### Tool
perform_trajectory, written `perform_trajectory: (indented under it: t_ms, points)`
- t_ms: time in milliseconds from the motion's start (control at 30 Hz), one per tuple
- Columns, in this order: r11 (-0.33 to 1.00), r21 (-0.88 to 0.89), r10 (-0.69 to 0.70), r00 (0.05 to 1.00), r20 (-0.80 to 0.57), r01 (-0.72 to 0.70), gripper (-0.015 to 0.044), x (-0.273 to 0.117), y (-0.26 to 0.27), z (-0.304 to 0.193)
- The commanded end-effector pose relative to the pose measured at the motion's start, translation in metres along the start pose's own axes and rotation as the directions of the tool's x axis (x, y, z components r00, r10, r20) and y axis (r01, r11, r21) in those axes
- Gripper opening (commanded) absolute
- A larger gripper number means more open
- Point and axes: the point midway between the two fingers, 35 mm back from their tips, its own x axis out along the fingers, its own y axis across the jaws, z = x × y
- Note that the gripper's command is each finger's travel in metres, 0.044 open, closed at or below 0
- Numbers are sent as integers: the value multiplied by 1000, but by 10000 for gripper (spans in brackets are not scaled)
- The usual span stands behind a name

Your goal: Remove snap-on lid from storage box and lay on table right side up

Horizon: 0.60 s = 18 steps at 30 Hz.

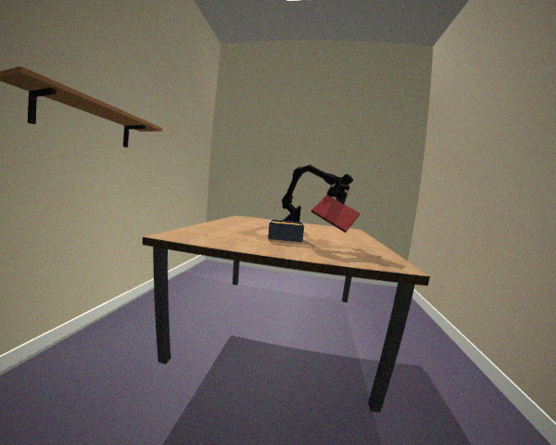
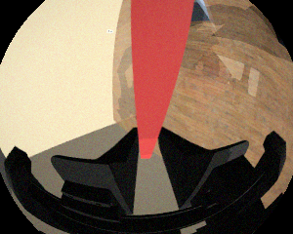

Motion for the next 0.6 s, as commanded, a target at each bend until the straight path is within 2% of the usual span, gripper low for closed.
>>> perform_trajectory:
  t_ms: [0,567]
  points:
    - [1000,6,8,1000,4,-8,0,-2,2,-4]
    - [1000,5,8,1000,4,-8,0,9,-12,1]
